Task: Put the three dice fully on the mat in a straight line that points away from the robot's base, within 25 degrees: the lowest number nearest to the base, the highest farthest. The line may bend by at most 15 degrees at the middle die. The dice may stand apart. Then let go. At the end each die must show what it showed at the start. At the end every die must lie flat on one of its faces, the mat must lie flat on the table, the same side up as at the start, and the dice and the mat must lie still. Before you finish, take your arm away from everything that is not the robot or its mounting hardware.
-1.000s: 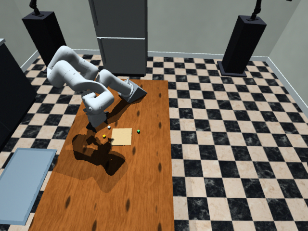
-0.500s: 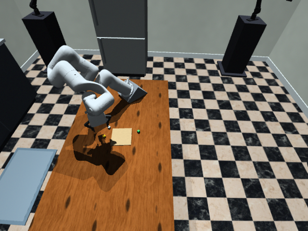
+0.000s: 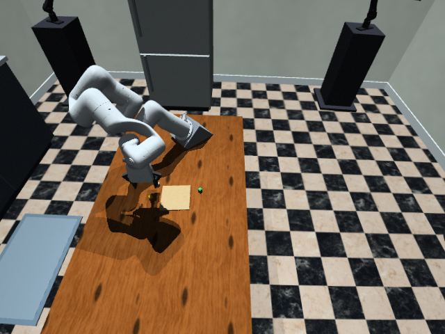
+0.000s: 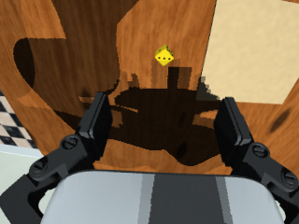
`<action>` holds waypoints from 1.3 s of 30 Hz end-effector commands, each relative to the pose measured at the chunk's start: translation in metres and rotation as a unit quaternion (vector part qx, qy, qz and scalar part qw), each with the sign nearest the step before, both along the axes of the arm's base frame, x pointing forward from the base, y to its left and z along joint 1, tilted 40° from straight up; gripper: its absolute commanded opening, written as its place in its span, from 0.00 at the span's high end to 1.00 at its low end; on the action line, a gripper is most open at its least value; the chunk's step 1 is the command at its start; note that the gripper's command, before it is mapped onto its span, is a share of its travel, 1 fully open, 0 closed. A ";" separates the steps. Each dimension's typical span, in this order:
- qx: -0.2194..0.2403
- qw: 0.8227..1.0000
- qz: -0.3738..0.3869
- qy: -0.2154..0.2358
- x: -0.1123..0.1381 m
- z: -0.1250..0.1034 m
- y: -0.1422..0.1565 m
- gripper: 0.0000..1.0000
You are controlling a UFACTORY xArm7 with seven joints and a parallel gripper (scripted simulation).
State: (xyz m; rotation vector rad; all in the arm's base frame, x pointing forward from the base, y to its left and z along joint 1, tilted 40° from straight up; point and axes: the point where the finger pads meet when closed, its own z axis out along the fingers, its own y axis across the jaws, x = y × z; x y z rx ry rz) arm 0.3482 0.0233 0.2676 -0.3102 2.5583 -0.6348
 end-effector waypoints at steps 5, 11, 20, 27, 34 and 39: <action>0.054 0.993 -0.088 -0.051 0.002 -0.003 -0.001 0.00; 0.109 0.975 -0.170 -0.091 0.004 -0.006 -0.002 0.00; 0.167 0.943 -0.257 -0.132 0.006 -0.010 -0.004 0.00; 0.198 0.919 -0.305 -0.155 0.008 -0.012 -0.005 0.00; 0.205 0.913 -0.315 -0.160 0.008 -0.012 -0.005 0.00; 0.205 0.913 -0.315 -0.160 0.008 -0.012 -0.005 0.69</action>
